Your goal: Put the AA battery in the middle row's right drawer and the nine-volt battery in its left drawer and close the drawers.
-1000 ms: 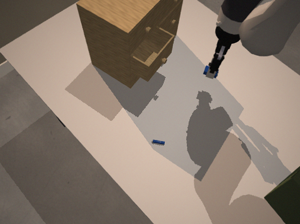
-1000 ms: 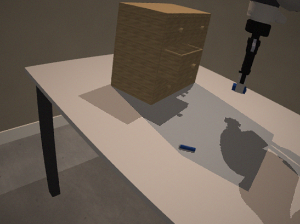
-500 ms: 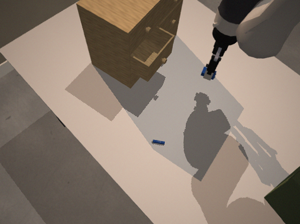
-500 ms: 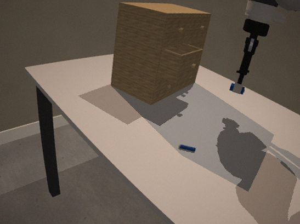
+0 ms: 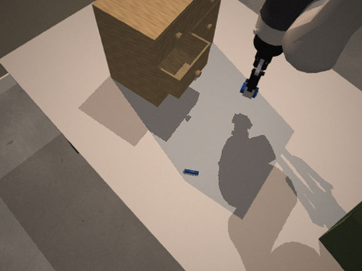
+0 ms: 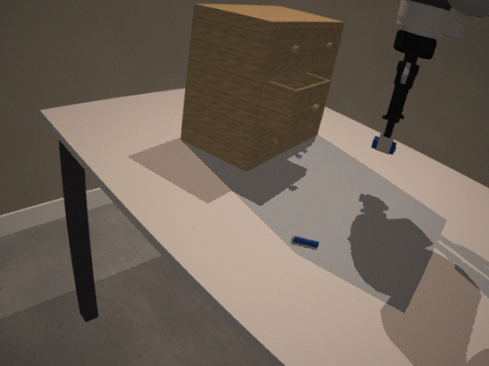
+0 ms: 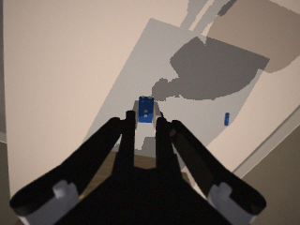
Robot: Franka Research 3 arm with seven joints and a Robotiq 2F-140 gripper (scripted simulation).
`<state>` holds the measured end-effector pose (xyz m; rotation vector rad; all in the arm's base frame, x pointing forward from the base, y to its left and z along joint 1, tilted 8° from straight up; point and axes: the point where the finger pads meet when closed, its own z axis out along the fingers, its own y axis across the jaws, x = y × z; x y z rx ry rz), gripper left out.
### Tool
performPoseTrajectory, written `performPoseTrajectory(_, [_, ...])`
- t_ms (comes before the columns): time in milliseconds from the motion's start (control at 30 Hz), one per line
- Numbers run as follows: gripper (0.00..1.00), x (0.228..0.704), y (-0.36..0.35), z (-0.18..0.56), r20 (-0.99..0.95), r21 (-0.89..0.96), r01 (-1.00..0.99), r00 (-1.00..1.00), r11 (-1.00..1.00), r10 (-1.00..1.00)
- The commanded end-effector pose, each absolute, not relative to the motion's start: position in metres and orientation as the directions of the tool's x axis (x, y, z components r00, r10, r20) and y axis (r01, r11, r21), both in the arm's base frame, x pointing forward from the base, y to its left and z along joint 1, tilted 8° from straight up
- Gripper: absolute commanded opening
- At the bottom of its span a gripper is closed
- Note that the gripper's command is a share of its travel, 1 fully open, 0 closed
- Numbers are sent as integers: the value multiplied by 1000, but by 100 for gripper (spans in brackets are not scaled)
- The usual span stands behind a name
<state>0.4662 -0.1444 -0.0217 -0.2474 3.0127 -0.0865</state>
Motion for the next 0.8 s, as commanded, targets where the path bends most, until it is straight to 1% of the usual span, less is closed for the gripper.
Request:
performPoseTrajectory(0, [14,467,-145,-21,-119,-63,-119,-985,991,-126])
performPoseTrajectory(767, [14,470,-136,-21,-121,-59,-88,-988,994,-94])
